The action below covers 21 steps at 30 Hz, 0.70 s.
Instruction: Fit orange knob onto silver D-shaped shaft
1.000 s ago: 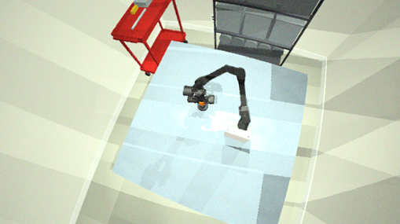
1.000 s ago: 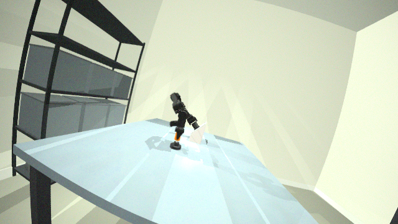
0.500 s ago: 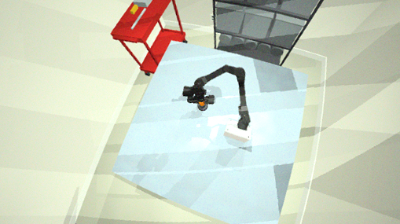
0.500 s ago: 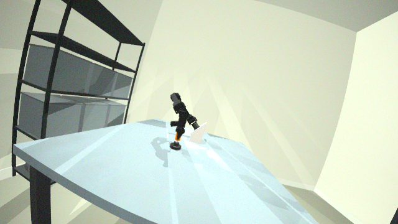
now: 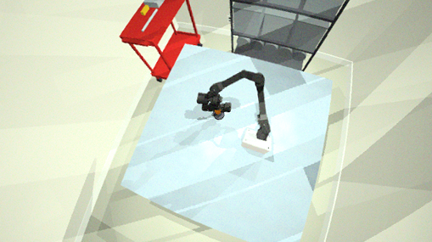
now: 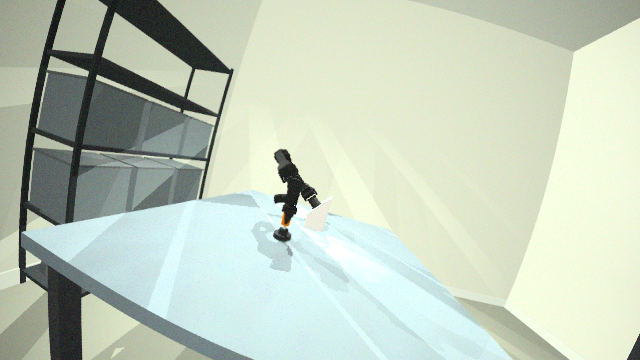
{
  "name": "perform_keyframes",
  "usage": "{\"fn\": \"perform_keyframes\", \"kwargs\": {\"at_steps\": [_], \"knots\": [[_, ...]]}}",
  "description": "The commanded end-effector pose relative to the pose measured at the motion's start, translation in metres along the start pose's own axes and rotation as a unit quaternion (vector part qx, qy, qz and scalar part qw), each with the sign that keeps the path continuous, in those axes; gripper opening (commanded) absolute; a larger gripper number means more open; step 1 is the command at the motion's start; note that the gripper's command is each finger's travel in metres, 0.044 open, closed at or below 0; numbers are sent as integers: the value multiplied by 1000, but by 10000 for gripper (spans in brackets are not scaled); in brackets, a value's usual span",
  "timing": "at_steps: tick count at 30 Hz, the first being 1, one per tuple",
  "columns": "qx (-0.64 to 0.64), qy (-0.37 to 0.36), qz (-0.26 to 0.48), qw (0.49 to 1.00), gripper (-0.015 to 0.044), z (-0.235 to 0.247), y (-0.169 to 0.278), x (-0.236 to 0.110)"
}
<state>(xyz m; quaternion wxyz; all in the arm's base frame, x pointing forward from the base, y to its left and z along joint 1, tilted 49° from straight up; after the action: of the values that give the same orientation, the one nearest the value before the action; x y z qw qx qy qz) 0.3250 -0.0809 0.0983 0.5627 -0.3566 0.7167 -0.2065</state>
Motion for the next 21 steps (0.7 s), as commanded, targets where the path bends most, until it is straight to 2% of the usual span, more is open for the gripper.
{"fn": "perform_keyframes", "kwargs": {"at_steps": [1,21], "knots": [[3,-3,-2,1000,0,2,-4,-2],[3,-3,-2,1000,0,-1,0,1]]}}
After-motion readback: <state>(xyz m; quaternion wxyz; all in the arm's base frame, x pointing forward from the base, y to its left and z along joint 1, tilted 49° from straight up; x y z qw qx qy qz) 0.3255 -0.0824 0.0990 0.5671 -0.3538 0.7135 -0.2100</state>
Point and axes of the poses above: the point midway between the two fingers, 35 mm back from their tips, its own x axis out along the fingers, its own z axis across the jaws, y = z × x, the point moved 5 cm from there along -x, back along the fingers, and after that the axes turned 8 degrees about -x, right-handed, at the moved point
